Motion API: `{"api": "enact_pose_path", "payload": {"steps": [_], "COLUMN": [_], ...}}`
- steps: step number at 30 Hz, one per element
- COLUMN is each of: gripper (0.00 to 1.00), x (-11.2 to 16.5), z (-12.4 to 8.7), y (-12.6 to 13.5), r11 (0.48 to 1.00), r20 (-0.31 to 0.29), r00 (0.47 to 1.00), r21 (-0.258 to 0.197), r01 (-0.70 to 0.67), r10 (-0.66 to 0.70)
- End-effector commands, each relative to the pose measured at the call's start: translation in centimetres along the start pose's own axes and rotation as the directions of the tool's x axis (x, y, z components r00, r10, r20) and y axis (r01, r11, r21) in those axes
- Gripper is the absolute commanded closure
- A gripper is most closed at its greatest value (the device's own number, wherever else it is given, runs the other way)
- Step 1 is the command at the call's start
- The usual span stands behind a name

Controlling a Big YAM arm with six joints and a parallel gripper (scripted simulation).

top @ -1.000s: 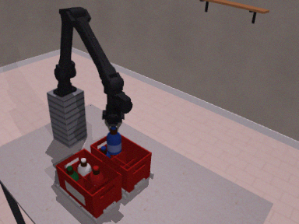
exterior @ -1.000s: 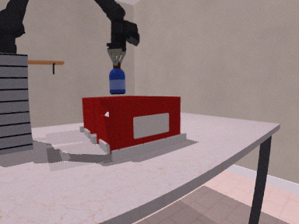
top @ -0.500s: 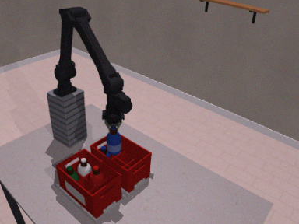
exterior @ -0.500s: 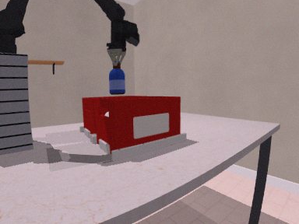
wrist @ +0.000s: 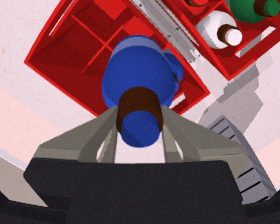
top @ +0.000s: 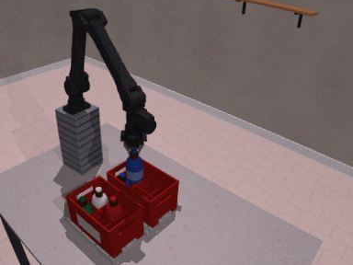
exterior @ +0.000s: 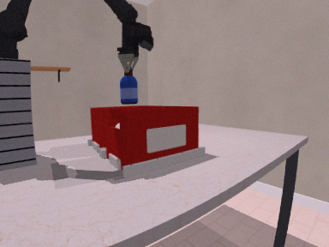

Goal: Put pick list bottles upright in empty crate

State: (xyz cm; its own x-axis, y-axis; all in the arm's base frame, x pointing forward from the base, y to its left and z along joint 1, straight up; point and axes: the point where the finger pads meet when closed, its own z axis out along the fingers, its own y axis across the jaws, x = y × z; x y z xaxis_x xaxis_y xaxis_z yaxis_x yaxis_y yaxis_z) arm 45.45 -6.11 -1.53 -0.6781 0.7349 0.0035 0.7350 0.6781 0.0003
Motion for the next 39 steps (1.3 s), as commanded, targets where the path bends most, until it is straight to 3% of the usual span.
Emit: {"api": "enact_pose_path", "payload": {"steps": [1, 6, 9, 15, 18, 24, 28, 31, 33, 37, 39], "gripper": [1.0, 1.0, 1.0, 1.0, 1.0, 1.0, 1.0, 1.0, 1.0, 1.0, 1.0], "x": [-2.6, -2.6, -2.3, -2.2, -1.4, -2.8, -2.5, -2.9, -2.9, -2.5, -2.6], "z": [-2.6, -2.6, -1.3, -1.5, 0.4, -1.3, 0.8, -0.6, -0.4, 1.6, 1.4], "y": [1.8, 1.8, 1.6, 1.5, 0.9, 2.0, 1.8, 2.1, 2.2, 1.9, 2.0], "r11": [0.998, 0.998, 0.999, 0.999, 1.0, 0.998, 0.999, 0.998, 0.998, 0.999, 0.999], "r20": [0.067, 0.067, 0.052, 0.062, 0.033, 0.075, 0.048, 0.074, 0.074, 0.049, 0.053], "r00": [0.998, 0.998, 0.999, 0.998, 0.999, 0.997, 0.999, 0.997, 0.997, 0.999, 0.998], "r21": [-0.054, -0.054, -0.041, -0.05, -0.025, -0.061, -0.038, -0.06, -0.06, -0.039, -0.042], "r01": [-0.013, -0.013, -0.014, -0.014, -0.015, -0.013, -0.014, -0.013, -0.013, -0.014, -0.014], "r10": [0.017, 0.017, 0.016, 0.017, 0.016, 0.017, 0.016, 0.017, 0.017, 0.016, 0.016]}}
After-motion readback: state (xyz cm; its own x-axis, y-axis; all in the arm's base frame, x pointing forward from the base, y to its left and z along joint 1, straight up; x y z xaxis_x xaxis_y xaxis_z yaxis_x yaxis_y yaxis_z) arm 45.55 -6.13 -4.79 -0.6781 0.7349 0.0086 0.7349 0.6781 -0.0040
